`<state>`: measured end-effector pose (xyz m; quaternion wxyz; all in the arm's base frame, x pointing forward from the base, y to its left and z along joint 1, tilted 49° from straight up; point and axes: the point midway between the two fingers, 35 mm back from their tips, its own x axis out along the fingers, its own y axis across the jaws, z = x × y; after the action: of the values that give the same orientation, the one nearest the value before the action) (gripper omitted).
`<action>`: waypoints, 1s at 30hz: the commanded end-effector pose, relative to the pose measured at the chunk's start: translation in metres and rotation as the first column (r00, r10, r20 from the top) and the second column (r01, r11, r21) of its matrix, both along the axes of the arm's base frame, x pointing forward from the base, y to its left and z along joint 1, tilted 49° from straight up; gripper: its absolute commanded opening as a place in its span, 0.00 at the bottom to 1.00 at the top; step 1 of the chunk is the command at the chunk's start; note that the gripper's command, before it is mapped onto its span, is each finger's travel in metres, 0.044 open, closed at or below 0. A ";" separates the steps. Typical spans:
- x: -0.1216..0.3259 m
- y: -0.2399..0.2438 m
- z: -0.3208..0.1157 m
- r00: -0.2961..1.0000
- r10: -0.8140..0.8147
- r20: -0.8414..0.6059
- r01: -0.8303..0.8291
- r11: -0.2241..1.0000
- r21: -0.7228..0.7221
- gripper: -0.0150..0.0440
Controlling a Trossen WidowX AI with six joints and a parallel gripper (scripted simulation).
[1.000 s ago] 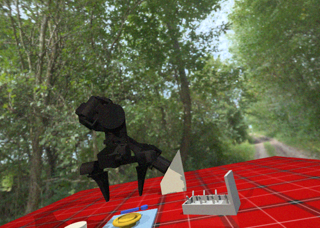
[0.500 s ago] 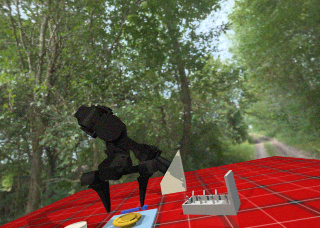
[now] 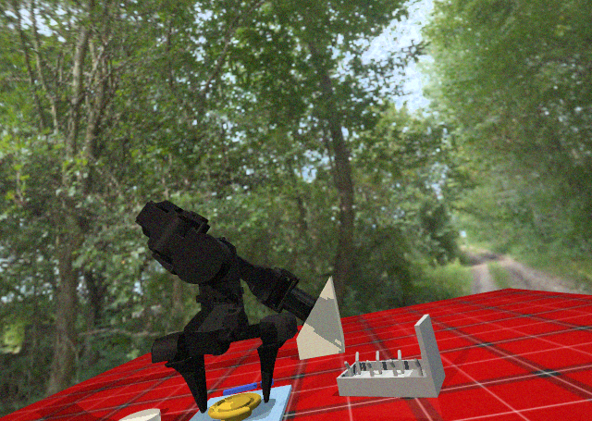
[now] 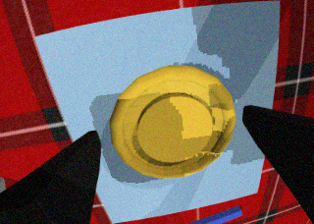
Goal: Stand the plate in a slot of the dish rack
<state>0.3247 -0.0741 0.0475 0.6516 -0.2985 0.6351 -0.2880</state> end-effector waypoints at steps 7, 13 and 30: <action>-0.002 -0.008 -0.006 1.000 0.001 -0.004 -0.001 1.000 -0.005 0.90; -0.002 -0.008 -0.006 1.000 0.001 -0.004 -0.001 1.000 -0.005 0.88; 0.004 0.012 0.008 1.000 0.022 -0.007 -0.022 1.000 0.003 0.45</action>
<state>0.3228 -0.0763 0.0465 0.6459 -0.3036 0.6393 -0.2862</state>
